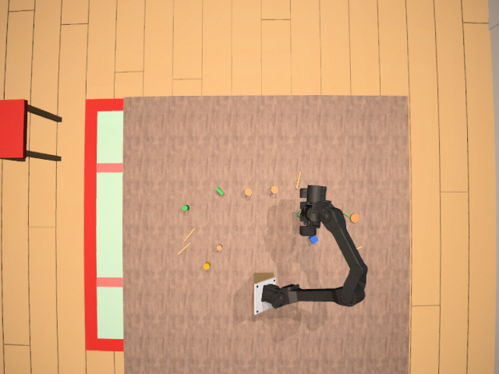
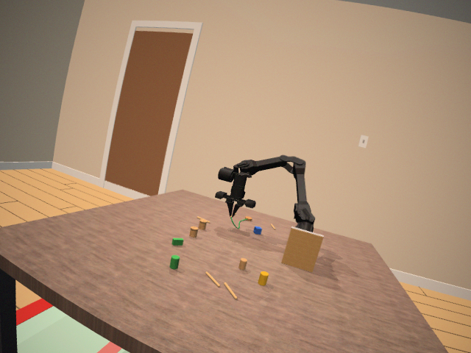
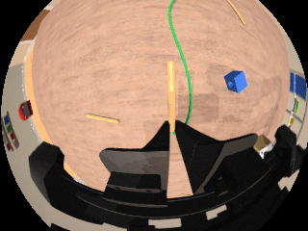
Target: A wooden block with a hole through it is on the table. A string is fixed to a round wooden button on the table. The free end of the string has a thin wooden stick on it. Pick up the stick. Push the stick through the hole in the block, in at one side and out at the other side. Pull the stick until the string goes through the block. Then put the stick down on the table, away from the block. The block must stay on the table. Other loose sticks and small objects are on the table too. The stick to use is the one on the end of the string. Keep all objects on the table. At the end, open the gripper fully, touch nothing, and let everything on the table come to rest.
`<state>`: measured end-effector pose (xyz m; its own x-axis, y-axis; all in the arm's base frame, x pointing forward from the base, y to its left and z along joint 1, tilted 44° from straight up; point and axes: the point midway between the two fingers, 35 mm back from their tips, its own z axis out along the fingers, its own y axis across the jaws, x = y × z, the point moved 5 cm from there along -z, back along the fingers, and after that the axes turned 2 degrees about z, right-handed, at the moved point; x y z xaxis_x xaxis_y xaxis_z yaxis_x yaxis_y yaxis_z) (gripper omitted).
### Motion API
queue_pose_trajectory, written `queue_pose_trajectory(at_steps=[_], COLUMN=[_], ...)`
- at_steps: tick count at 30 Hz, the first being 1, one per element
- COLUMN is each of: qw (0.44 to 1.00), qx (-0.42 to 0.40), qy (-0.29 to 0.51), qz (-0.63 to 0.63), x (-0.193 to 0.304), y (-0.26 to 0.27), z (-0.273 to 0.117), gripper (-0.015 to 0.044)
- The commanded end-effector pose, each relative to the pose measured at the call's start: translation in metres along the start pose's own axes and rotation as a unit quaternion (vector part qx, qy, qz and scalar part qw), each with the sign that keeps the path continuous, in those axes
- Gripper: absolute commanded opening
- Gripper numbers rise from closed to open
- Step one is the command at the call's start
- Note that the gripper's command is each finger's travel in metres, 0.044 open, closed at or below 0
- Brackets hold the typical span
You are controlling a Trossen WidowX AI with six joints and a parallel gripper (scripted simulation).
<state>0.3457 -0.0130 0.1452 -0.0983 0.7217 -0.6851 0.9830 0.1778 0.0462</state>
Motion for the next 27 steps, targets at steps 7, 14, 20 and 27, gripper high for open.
queue_pose_trajectory(at_steps=[7, 14, 20, 27], qw=[0.983, 0.951, 0.911, 0.873], qx=[-0.002, -0.002, -0.003, -0.003], qy=[-0.001, -0.001, -0.001, -0.001], qz=[0.182, 0.309, 0.413, 0.488], x=[-0.009, -0.015, -0.02, -0.024], y=[0.001, 0.001, 0.001, 0.001], z=[-0.001, -0.001, -0.001, -0.001], gripper=[0.0, 0.0, 0.0, 0.0])
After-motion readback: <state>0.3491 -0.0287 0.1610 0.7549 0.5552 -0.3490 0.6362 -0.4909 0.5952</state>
